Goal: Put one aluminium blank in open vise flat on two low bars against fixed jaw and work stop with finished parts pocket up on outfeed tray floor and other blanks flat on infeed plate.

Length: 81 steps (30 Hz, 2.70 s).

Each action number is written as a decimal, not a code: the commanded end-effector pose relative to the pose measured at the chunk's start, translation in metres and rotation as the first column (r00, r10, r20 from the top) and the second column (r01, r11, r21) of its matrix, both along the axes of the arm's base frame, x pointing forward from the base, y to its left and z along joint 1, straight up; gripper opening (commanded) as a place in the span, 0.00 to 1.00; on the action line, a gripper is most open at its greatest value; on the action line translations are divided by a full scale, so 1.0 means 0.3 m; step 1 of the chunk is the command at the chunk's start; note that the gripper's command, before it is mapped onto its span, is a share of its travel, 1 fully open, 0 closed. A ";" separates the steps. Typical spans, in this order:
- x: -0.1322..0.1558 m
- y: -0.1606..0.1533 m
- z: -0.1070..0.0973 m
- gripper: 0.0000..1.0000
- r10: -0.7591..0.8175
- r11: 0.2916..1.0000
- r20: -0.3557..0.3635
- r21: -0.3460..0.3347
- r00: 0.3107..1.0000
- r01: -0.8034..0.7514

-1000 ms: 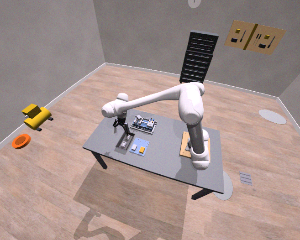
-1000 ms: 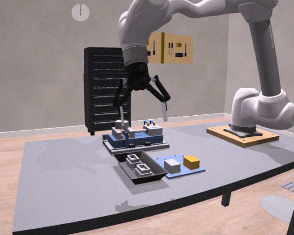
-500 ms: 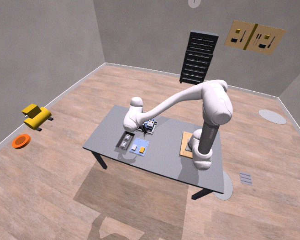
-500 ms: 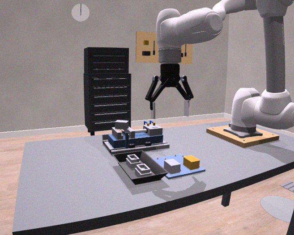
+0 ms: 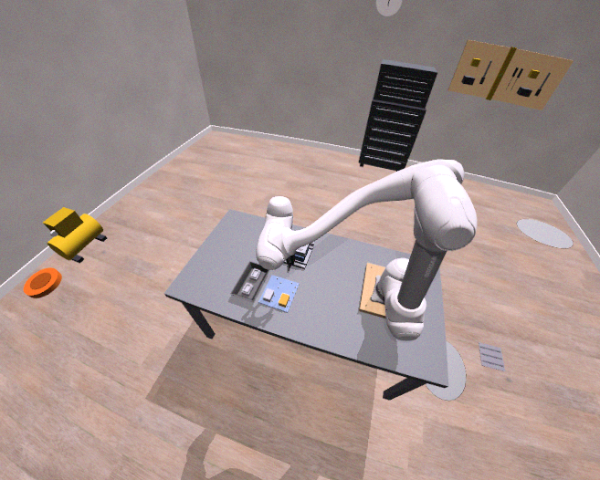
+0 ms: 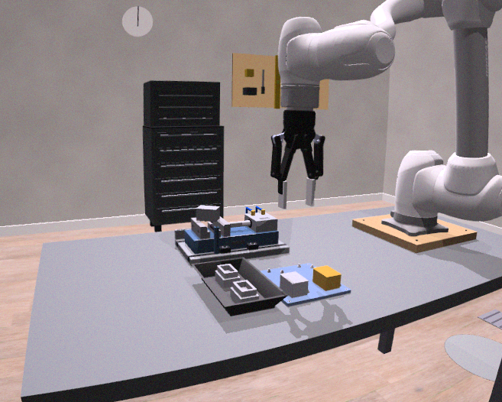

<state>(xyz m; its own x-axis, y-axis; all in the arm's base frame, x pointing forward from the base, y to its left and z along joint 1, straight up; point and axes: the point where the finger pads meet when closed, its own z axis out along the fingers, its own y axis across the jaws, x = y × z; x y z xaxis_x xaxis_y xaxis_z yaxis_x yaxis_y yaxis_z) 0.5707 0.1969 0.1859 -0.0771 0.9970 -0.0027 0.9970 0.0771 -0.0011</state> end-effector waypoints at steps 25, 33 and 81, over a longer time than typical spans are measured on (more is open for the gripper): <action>0.000 0.000 0.001 0.00 0.000 1.000 0.000 0.000 1.000 0.000; 0.000 0.000 -0.002 0.00 0.000 1.000 0.000 0.000 1.000 0.000; 0.000 0.000 -0.223 0.00 0.000 1.000 0.000 0.000 1.000 0.000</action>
<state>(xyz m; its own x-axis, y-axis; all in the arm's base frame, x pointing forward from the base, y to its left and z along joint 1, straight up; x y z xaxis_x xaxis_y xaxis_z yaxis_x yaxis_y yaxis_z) 0.5706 0.1968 0.1200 -0.0772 0.9970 -0.0027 0.9970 0.0772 -0.0008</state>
